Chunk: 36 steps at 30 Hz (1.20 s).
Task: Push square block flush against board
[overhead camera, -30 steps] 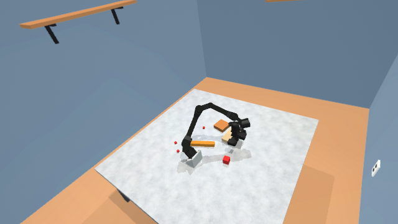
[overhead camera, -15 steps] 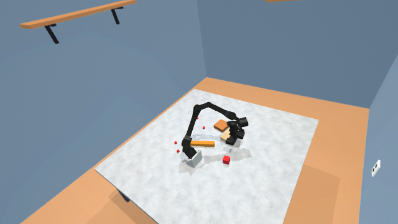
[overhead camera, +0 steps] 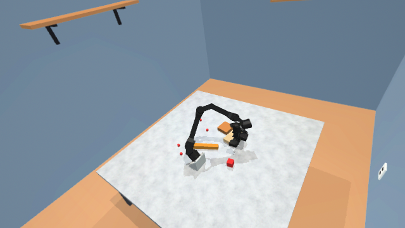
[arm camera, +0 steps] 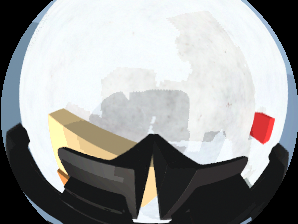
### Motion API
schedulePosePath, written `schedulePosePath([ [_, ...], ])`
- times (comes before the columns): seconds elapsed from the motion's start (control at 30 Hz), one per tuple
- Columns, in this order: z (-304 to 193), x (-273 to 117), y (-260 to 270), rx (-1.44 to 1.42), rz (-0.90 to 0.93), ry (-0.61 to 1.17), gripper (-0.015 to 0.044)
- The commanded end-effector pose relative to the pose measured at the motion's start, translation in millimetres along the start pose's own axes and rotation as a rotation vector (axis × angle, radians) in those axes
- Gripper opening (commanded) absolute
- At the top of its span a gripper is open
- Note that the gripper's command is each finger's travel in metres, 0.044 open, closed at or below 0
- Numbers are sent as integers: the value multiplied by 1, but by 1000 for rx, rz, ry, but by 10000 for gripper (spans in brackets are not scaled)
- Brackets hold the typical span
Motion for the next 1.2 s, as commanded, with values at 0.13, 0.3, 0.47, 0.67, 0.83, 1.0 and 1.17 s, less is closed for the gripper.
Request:
schedulePosePath([
  [0.13, 11, 2, 1, 0, -3, 6, 0],
  [0.3, 19, 2, 1, 0, -3, 6, 0],
  [0.47, 28, 3, 1, 0, -2, 5, 0],
  [0.67, 37, 3, 1, 0, -2, 5, 0],
  [0.83, 45, 4, 0, -1, -2, 5, 0],
  [1.0, 43, -40, 3, -2, -1, 3, 0],
  [1.17, 42, -52, 2, 0, -3, 4, 0],
])
Point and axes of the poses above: the point midway between the two fingers, 35 mm back from their tips, its own x axis out along the fingers, its own y axis across the jaws, z = x × y, the point moved 3 cm from there along -x, back along the fingers, and after that the axes turned 2 degrees about x, right-handed, at the moved point
